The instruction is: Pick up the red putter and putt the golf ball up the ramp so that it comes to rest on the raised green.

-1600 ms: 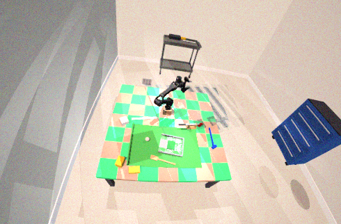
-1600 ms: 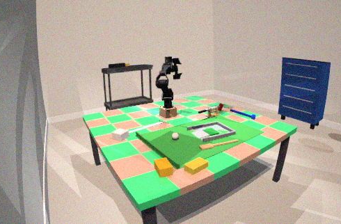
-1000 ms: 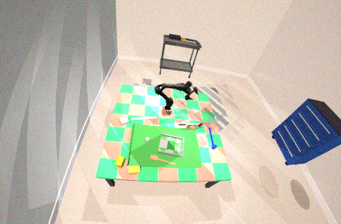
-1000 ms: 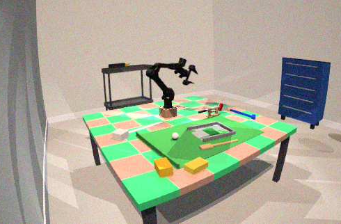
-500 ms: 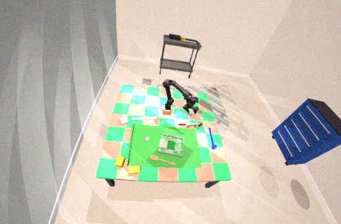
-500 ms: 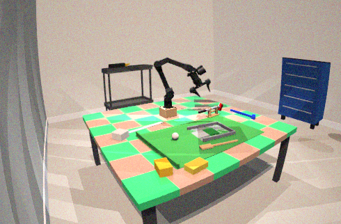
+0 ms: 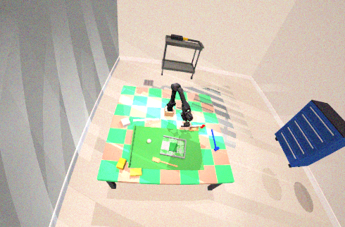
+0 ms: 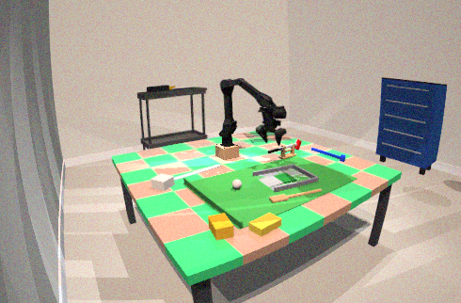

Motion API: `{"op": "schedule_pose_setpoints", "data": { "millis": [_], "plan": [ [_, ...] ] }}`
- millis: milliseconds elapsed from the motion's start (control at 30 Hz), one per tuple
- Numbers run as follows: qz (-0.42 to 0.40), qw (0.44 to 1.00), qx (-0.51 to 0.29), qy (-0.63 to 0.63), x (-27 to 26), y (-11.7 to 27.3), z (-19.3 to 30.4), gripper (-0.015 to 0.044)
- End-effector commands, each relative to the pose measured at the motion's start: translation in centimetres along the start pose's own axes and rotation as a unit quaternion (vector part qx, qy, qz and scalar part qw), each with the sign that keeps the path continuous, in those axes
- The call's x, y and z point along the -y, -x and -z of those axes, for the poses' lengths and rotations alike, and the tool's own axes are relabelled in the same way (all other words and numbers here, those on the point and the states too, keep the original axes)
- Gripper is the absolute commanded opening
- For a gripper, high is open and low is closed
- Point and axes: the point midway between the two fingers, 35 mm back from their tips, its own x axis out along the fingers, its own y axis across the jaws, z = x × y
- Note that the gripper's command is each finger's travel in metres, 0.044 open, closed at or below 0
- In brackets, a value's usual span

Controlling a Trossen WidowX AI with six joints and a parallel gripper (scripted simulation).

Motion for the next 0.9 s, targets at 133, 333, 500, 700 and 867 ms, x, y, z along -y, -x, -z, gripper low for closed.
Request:
{"op": "schedule_pose_setpoints", "data": {
  "millis": [133, 333, 500, 700, 867],
  "plan": [
    [-0.008, 1.000, 0.006, -0.024, 0.6, 0.0, 0.5, 0.0440],
    [-0.008, 1.000, 0.006, -0.024, 0.6, -2.2, 1.0, 0.0440],
    [-0.008, 1.000, 0.006, -0.024, 0.6, -2.3, 1.1, 0.0440],
    [-0.008, 1.000, 0.006, -0.024, 0.5, -4.5, 1.6, 0.0440],
    [-0.008, 1.000, 0.006, -0.024, 0.5, -4.5, 1.6, 0.0440]
  ]
}}
